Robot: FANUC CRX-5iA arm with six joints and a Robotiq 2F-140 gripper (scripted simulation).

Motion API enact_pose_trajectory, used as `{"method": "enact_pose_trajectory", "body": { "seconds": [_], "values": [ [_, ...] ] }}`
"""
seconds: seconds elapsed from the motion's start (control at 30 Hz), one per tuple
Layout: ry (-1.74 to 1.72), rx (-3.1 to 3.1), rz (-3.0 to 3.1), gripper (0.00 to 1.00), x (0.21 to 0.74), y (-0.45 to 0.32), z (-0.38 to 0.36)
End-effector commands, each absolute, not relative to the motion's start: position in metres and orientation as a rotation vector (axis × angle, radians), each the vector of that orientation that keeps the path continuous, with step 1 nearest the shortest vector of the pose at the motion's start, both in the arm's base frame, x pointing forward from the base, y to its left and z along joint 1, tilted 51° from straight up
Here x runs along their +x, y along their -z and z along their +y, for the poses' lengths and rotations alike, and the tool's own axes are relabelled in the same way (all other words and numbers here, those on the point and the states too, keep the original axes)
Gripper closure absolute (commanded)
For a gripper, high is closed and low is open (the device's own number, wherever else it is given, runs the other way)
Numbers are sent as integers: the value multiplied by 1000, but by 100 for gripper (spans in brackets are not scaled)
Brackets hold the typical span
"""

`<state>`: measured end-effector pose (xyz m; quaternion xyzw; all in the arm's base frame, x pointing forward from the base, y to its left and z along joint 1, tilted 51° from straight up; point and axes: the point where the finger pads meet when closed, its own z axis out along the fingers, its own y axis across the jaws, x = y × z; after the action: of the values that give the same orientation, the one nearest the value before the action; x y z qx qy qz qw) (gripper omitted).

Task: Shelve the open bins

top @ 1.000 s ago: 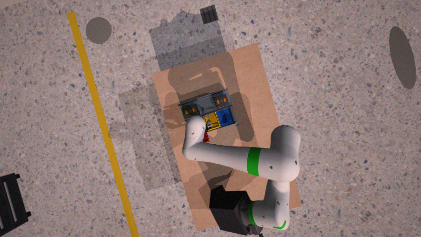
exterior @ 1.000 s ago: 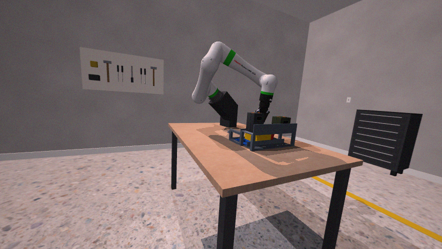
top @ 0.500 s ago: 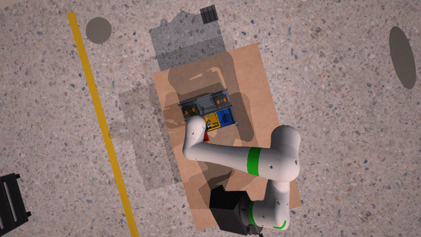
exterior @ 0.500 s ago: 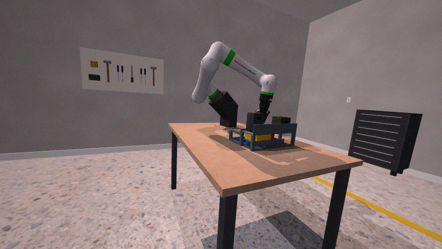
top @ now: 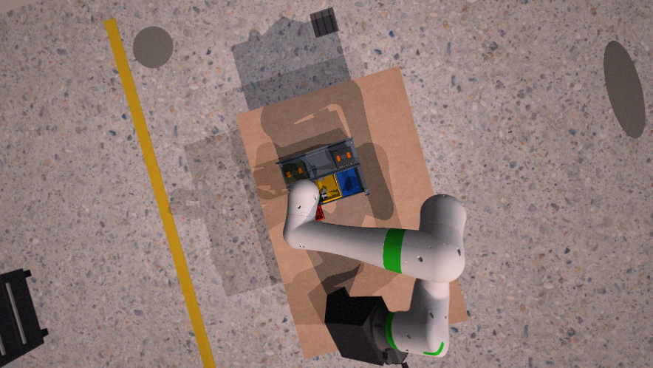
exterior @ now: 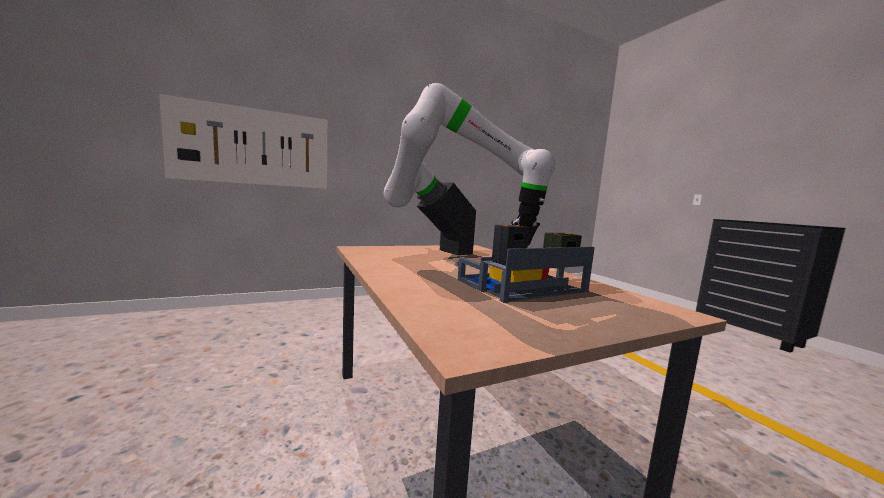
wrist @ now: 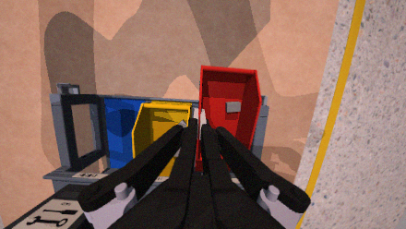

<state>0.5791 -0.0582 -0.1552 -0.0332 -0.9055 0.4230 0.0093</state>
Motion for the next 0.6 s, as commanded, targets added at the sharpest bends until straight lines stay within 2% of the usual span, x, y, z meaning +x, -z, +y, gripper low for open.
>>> {"method": "enact_pose_trajectory", "body": {
  "seconds": [0.0, 0.57],
  "values": [
    [-1321, -103, -2828, 100, 579, 155, -58],
    [-1323, -100, -2833, 100, 583, 155, -58]
  ]
}}
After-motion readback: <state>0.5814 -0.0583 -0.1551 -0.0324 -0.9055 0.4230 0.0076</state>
